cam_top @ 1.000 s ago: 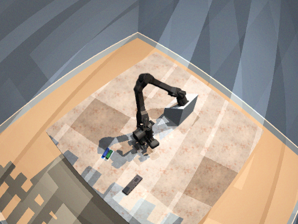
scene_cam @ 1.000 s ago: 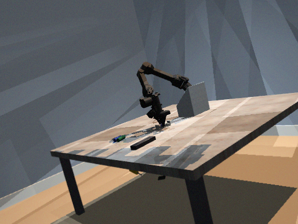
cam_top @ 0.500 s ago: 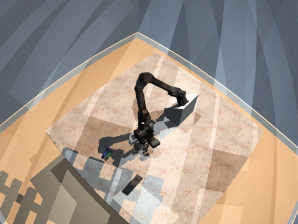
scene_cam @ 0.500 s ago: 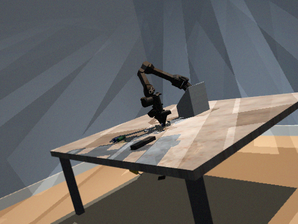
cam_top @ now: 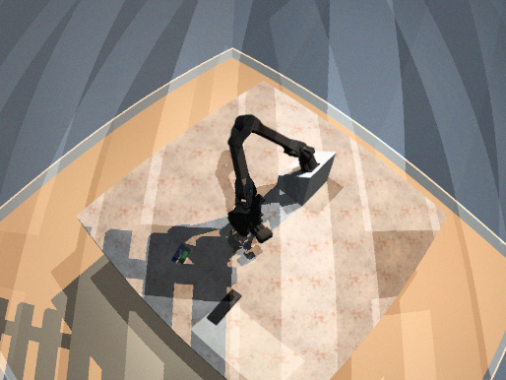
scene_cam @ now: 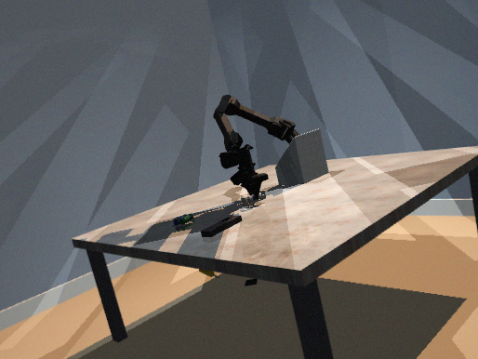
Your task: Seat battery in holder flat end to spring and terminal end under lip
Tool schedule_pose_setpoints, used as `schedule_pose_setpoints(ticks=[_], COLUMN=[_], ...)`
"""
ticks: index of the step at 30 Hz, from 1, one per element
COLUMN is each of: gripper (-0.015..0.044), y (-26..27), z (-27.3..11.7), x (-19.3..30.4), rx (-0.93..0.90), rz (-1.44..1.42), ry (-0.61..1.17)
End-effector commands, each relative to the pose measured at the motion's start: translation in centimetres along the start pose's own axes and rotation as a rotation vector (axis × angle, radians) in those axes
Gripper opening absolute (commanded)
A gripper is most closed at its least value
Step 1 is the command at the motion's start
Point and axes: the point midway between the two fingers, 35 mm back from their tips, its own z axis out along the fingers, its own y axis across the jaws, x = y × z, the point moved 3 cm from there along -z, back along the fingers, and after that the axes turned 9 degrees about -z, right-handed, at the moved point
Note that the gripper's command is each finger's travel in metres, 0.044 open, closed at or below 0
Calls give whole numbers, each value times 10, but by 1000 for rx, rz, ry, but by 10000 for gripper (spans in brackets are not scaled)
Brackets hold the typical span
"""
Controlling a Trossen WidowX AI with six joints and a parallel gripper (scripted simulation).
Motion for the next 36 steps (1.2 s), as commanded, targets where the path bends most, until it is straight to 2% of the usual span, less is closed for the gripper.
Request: schedule_pose_setpoints(ticks=[1,7,11,24,26,34,36], gripper=[74,74,176,176,228,438,440], y=[0,0,0,1,2,7,8], z=[0,0,0,-15,-18,-87,-89], x=[1,2,2,0,1,1,3], rx=[0,0,0,-1,-2,-4,-4], rz=[-5,-5,-5,0,-7,0,0], ry=[0,0,0,-1,-2,-2,-2])
